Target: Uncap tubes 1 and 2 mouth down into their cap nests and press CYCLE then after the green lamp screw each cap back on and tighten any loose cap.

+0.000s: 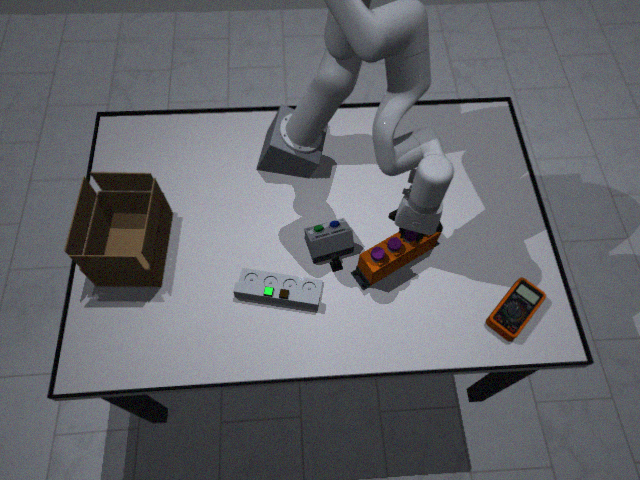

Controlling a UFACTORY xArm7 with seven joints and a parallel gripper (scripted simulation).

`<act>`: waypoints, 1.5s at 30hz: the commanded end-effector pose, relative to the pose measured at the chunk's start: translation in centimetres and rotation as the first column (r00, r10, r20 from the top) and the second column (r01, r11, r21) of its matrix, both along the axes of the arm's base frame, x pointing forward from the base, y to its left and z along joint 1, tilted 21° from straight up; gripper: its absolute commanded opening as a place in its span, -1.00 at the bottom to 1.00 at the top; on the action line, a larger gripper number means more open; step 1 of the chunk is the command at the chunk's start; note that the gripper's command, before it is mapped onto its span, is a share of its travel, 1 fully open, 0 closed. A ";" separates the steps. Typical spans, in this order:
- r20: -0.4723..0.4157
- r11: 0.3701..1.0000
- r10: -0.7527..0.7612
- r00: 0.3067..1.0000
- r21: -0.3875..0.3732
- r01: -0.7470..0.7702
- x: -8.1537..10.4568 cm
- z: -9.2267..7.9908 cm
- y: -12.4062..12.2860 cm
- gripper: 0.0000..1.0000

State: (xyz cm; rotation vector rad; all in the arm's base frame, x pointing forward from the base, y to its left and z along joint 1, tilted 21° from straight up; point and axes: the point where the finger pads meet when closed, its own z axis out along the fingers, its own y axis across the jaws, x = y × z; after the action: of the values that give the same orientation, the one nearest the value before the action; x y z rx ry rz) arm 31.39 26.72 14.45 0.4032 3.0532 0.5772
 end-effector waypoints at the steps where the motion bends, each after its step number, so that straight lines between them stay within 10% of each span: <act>1: 0.002 1.000 0.001 1.000 0.003 -0.001 0.1 0.1 0.1 -1.00; 16: -0.160 0.913 -0.402 0.901 -0.005 0.407 0.1 0.1 0.1 -1.00; 33: -0.363 0.478 -0.840 0.403 -0.145 0.866 0.1 0.1 0.1 -1.00; 38: -0.401 0.259 -0.904 0.152 -0.226 0.939 0.1 0.1 0.1 -1.00; 45: -0.401 0.259 -0.904 0.152 -0.226 0.939 0.1 0.1 0.1 -1.00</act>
State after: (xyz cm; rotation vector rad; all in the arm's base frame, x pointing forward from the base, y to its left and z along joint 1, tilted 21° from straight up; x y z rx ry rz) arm 31.37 26.86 14.37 2.4593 2.2804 0.5074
